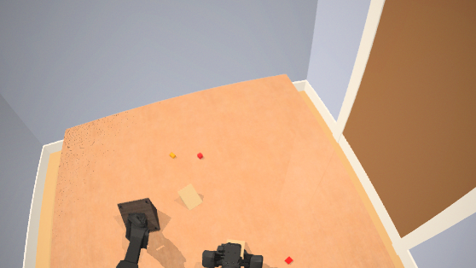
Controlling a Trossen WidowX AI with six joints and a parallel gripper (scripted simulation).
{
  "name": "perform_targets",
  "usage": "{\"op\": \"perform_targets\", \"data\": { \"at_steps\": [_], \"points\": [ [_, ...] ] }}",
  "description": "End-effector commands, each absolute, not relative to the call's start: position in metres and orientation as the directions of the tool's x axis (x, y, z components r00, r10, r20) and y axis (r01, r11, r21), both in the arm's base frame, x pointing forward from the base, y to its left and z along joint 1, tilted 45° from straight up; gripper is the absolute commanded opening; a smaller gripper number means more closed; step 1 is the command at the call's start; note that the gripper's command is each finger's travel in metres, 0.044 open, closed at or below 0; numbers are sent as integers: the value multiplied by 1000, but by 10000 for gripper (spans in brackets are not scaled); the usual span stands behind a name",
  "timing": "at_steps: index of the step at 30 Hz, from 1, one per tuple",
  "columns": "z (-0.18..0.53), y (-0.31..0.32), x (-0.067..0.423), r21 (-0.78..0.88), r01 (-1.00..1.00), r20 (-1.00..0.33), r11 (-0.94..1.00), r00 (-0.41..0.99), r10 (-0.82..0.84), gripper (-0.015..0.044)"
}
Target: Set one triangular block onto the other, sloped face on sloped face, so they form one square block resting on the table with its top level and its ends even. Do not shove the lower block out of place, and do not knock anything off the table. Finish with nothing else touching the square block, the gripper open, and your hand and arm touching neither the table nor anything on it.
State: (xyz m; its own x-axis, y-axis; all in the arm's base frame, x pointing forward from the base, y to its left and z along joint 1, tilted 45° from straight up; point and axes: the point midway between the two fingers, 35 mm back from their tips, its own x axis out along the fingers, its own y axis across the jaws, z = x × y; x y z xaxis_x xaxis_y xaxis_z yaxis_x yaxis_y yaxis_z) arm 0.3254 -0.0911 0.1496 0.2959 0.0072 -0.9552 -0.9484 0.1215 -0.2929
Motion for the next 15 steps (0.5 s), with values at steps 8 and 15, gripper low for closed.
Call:
{"op": "perform_targets", "data": {
  "at_steps": [8,15],
  "points": [
    [189,-53,322,-301,-946,-953,119,304,7,0],
    [211,-31,314,-301,-946,-953,120,304,9,0]
  ]
}}
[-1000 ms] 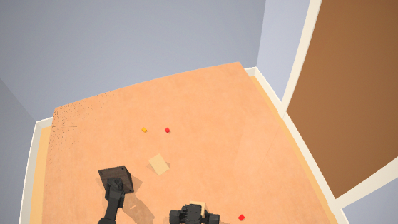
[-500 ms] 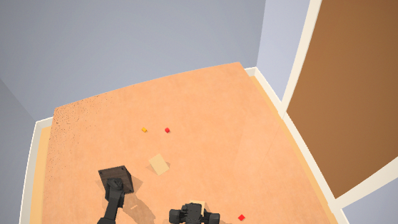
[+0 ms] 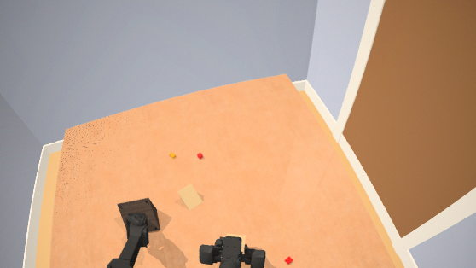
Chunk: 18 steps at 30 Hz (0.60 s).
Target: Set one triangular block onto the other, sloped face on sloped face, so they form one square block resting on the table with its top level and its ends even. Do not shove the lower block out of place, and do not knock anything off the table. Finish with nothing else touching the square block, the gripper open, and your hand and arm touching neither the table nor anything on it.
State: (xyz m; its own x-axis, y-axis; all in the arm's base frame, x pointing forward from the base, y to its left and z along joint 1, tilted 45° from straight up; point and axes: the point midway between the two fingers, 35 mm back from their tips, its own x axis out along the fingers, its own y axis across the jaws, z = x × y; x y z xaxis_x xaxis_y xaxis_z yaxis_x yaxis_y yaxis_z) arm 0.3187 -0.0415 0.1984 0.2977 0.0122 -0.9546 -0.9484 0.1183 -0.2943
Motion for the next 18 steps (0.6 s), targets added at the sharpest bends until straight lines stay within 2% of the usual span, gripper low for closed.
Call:
{"op": "perform_targets", "data": {
  "at_steps": [1,9,18],
  "points": [
    [213,-29,314,-301,-946,-953,120,304,9,0],
    [210,-30,315,-296,-945,-954,137,300,8,0],
    [204,-29,313,-255,-885,-966,390,251,-62,0]
  ]
}}
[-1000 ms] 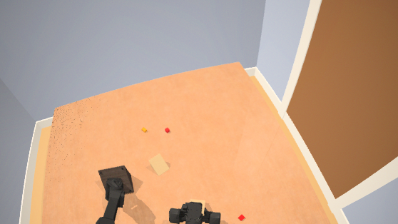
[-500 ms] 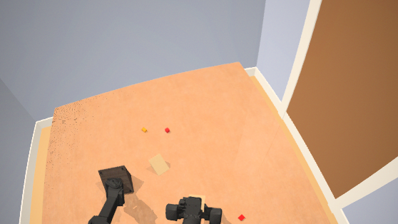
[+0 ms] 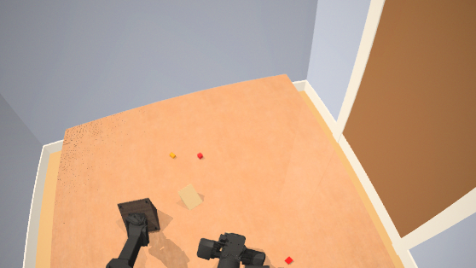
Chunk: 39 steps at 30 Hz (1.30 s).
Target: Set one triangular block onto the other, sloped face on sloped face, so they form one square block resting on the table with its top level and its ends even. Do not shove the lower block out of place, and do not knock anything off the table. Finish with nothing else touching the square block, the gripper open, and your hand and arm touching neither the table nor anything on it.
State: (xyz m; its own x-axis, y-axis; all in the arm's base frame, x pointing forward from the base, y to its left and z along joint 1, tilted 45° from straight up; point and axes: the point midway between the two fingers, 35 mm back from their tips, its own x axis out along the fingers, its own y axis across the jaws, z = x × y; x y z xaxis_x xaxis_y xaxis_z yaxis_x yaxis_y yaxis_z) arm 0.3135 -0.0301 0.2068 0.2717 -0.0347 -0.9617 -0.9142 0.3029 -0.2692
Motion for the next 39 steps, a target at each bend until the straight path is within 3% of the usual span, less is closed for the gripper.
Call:
{"op": "perform_targets", "data": {
  "at_steps": [1,21,39],
  "points": [
    [203,-29,313,-252,-873,-967,417,245,-70,0],
    [194,-27,311,-287,-478,-958,830,155,-242,0],
    [192,-24,311,-402,26,-909,915,107,-403,0]
  ]
}}
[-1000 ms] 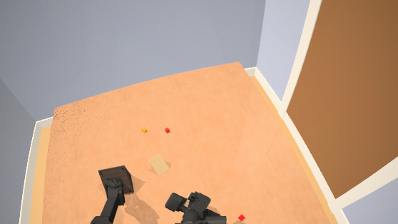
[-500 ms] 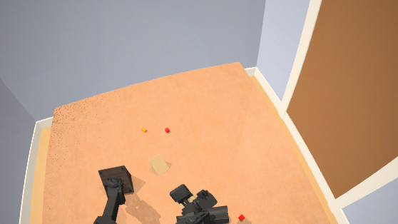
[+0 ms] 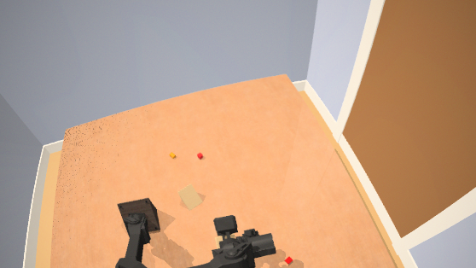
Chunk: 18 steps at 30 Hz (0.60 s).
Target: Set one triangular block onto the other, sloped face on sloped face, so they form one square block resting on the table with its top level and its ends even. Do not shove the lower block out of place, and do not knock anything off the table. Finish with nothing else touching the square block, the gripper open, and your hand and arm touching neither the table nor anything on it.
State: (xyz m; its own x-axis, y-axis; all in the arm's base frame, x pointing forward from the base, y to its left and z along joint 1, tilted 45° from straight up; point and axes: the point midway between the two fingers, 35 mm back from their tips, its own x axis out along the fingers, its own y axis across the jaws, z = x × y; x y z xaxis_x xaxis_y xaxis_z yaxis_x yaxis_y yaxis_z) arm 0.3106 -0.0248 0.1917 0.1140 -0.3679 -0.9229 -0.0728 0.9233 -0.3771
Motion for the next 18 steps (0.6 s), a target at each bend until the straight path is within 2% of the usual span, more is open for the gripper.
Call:
{"op": "perform_targets", "data": {
  "at_steps": [1,18],
  "points": [
    [192,-24,311,-408,55,-905,911,105,-411,0],
    [194,-19,314,-438,516,-824,736,97,-558,0]
  ]
}}
